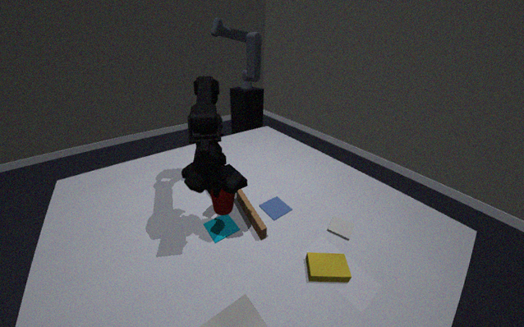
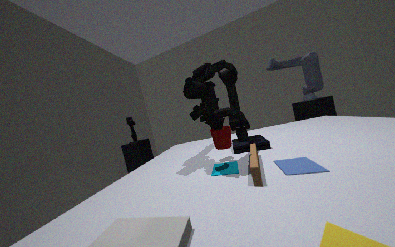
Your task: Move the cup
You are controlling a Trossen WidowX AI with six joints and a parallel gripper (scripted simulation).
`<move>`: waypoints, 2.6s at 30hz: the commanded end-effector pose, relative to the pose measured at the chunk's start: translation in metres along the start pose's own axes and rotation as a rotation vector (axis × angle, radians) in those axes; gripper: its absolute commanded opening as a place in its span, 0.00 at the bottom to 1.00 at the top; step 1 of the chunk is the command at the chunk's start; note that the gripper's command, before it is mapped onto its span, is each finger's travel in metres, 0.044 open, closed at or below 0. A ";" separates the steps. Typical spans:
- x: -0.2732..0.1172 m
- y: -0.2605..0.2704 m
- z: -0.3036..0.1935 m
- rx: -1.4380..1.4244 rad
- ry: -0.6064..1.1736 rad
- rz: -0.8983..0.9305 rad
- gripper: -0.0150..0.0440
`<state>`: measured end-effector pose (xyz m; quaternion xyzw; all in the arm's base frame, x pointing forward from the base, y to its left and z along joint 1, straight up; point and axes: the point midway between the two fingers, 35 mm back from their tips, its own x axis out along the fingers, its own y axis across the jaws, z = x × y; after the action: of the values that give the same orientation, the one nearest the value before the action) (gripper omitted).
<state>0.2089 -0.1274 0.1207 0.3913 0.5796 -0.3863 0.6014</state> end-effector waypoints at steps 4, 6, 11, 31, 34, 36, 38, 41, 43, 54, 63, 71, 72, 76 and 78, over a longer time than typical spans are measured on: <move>0.000 -0.010 0.008 -0.005 0.000 -0.009 0.25; 0.001 -0.010 0.008 -0.005 0.000 -0.009 0.25; 0.005 -0.010 0.008 -0.005 0.000 -0.009 0.25; 0.030 -0.010 0.010 -0.005 0.000 -0.009 0.25; 0.034 -0.010 0.010 -0.005 0.000 -0.009 0.25; 0.036 -0.011 0.010 -0.005 0.000 -0.009 0.25; 0.039 -0.011 0.010 -0.005 0.000 -0.009 0.25; 0.043 -0.011 0.010 -0.005 0.000 -0.009 0.25; 0.046 -0.011 0.010 -0.005 0.000 -0.010 0.25; 0.060 -0.012 0.011 -0.005 0.000 -0.010 0.25; 0.072 -0.014 0.011 -0.005 0.000 -0.010 0.25; 0.073 -0.013 0.010 0.001 -0.001 -0.003 0.25; 0.073 -0.013 0.010 0.001 -0.001 -0.003 0.25; 0.073 -0.013 0.010 0.001 -0.001 -0.003 0.25; 0.073 -0.013 0.010 0.001 -0.001 -0.003 0.25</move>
<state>0.2031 -0.1428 0.0469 0.3905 0.5801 -0.3875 0.6007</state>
